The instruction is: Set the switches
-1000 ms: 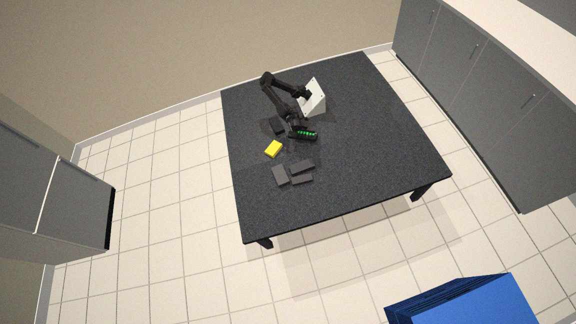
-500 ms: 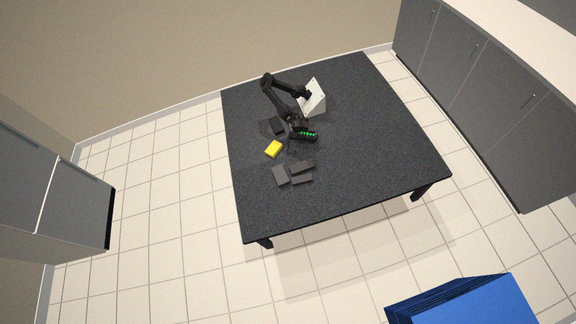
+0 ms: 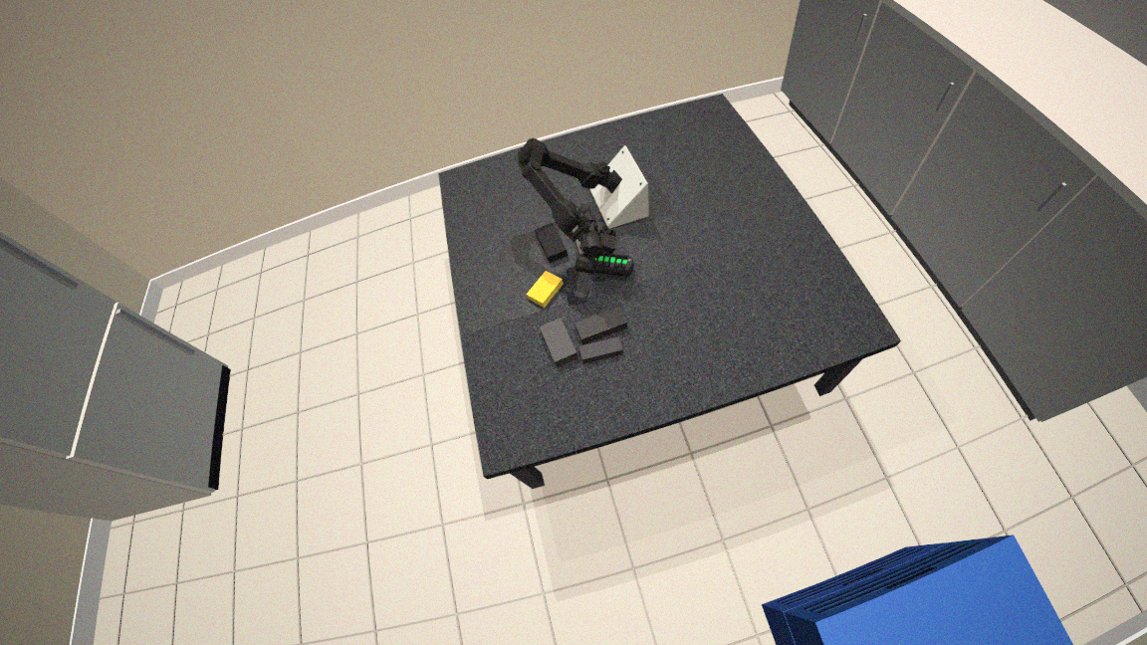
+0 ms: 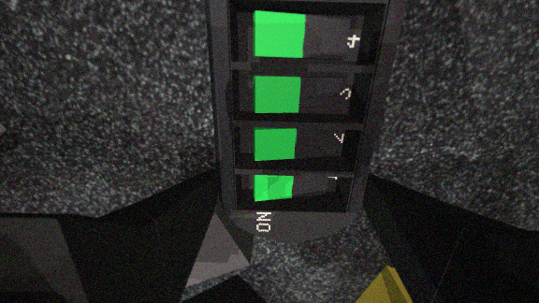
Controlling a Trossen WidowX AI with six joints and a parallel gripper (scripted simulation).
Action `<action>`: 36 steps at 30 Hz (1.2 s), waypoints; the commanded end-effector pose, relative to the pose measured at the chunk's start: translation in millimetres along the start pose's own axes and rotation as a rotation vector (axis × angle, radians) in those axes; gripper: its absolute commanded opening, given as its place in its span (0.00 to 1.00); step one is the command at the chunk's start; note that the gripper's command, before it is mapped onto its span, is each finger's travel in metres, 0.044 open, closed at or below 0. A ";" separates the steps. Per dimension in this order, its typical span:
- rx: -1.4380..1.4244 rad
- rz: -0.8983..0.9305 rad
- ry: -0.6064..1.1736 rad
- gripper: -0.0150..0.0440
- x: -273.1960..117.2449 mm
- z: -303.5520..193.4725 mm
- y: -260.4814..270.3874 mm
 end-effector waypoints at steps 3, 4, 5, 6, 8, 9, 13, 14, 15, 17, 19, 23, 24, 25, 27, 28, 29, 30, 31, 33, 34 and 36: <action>0.023 -0.017 -0.016 0.25 -2.2 6.8 -9.6; 0.023 -0.017 -0.016 0.25 -2.3 7.1 -10.0; 0.023 -0.017 -0.016 0.25 -2.3 7.5 -10.4; 0.023 -0.017 -0.016 0.25 -2.3 7.9 -10.9; 0.023 -0.017 -0.016 0.25 -2.3 8.9 -12.0; 0.023 -0.017 -0.016 0.25 -2.4 9.3 -12.5; 0.023 -0.017 -0.016 0.25 -2.4 10.8 -14.1; 0.024 -0.017 -0.016 0.25 -2.4 11.2 -14.6; 0.024 -0.017 -0.016 0.25 -2.5 11.6 -15.1; 0.024 -0.017 -0.016 0.25 -2.5 12.7 -16.3; 0.024 -0.017 -0.016 0.25 -2.6 13.7 -17.4; 0.024 -0.017 -0.016 0.25 -2.7 15.7 -19.7; 0.024 -0.017 -0.016 0.25 -2.7 16.1 -20.2; 0.002 0.000 -0.003 0.30 -0.2 11.0 -12.0; 0.002 0.000 -0.003 0.39 -0.2 11.0 -12.0; 0.002 0.000 -0.003 0.43 -0.2 11.0 -12.0; 0.002 0.000 -0.003 0.48 -0.2 11.0 -12.0; 0.002 0.000 -0.003 0.52 -0.2 11.0 -12.0; 0.002 0.000 -0.003 0.57 -0.2 11.0 -12.0; 0.002 0.000 -0.003 0.65 -0.2 11.0 -12.0; 0.002 0.000 -0.003 0.70 -0.2 11.0 -12.0; 0.002 0.000 -0.003 0.79 -0.2 11.0 -12.0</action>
Point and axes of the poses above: the point midway between the two fingers, 35 mm back from their tips, its own x axis out along the fingers, its own y axis across the jaws, z = x × y, the point moved 3 cm from there along -x, back along the fingers, and after that the axes turned 12 degrees about x, right-handed, at the moved point
